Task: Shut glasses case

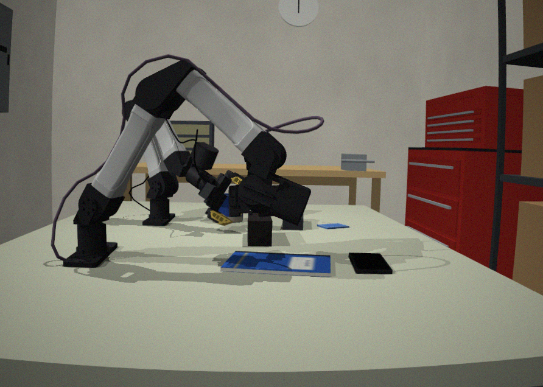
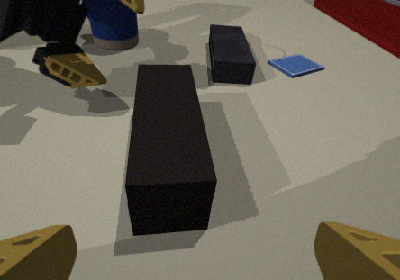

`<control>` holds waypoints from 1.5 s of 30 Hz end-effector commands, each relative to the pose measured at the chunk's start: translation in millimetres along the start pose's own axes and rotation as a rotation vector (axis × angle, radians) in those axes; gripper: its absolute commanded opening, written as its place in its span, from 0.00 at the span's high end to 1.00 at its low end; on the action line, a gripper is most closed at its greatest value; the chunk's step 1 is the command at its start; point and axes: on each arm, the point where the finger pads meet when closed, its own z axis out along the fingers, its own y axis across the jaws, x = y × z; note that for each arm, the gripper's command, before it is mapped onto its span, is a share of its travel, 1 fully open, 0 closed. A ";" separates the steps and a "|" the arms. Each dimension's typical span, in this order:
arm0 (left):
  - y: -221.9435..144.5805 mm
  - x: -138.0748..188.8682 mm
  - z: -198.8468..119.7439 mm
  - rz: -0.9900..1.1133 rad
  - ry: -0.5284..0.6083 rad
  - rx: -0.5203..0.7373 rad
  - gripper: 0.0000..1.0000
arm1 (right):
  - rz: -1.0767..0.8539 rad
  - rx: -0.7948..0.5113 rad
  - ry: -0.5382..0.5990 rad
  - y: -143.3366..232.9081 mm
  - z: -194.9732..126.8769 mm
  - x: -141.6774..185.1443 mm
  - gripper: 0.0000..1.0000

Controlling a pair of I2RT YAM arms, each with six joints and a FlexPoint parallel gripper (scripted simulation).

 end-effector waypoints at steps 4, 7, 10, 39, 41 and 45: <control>3.0 0.1 -1.8 -0.225 0.160 0.124 0.00 | 0.013 -0.038 0.003 4.9 0.4 -0.5 0.08; 11.5 -9.8 -2.4 -0.336 0.219 0.175 0.00 | 0.013 -0.038 0.003 4.9 0.4 -0.5 0.08; 25.6 -23.1 -1.8 -0.417 0.238 0.199 0.00 | 0.013 -0.038 0.003 4.9 0.4 -0.5 0.08; 101.0 -87.6 4.3 -1.094 0.544 0.494 0.00 | 0.013 -0.034 -0.005 4.1 0.4 -1.7 0.08; 106.3 -90.1 6.6 -1.115 0.549 0.498 0.00 | 0.013 -0.034 -0.005 4.1 0.4 -1.7 0.08; 115.3 -91.7 12.5 -1.115 0.532 0.477 0.00 | 0.013 -0.034 -0.005 4.1 0.4 -1.7 0.08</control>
